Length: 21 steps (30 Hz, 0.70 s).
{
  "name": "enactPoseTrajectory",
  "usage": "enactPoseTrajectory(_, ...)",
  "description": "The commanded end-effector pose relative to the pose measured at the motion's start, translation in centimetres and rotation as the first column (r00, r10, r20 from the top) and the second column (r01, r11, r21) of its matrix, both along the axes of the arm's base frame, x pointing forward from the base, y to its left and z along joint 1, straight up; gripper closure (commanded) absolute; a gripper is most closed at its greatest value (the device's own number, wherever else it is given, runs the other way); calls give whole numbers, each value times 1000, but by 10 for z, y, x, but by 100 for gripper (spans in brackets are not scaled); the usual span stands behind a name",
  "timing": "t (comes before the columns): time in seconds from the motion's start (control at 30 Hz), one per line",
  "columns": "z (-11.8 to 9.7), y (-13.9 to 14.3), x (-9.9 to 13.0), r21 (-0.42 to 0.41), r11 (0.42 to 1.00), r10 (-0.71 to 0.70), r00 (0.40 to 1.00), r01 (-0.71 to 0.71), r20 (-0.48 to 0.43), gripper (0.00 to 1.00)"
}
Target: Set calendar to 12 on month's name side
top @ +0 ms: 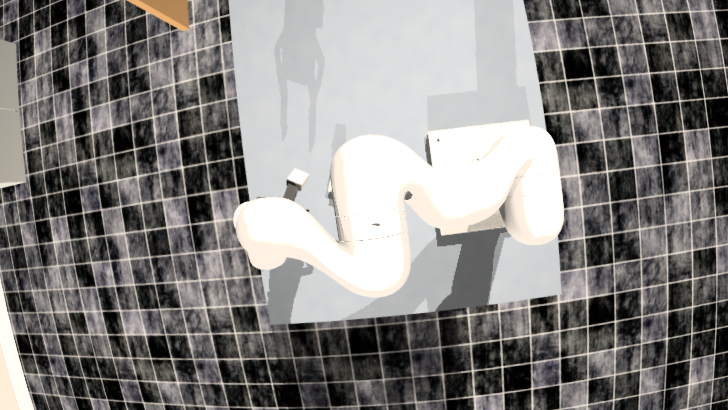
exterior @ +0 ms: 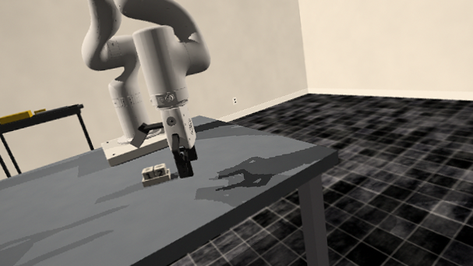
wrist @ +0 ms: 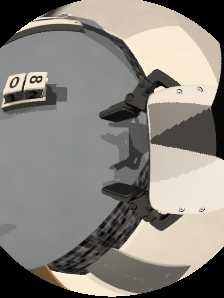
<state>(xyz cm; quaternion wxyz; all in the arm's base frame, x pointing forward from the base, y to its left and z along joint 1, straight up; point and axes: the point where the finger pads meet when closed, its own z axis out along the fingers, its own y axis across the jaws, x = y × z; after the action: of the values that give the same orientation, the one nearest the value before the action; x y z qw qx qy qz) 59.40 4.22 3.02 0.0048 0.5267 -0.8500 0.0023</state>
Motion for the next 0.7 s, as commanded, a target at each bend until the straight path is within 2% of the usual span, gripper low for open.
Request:
enactPoseTrajectory(0.0, -2, 0, 1, 2, 1000, 2, 1000, -2, 1, 0)
enactPoseTrajectory(0.13, -6, 0, 1, 2, 1000, 2, 1000, -2, 1, 0)
enactPoseTrajectory(0.47, -31, 0, 1, 2, 1000, 2, 1000, -2, 1, 0)
enactPoseTrajectory(0.67, -34, 0, 1, 2, 1000, 2, 1000, -2, 1, 0)
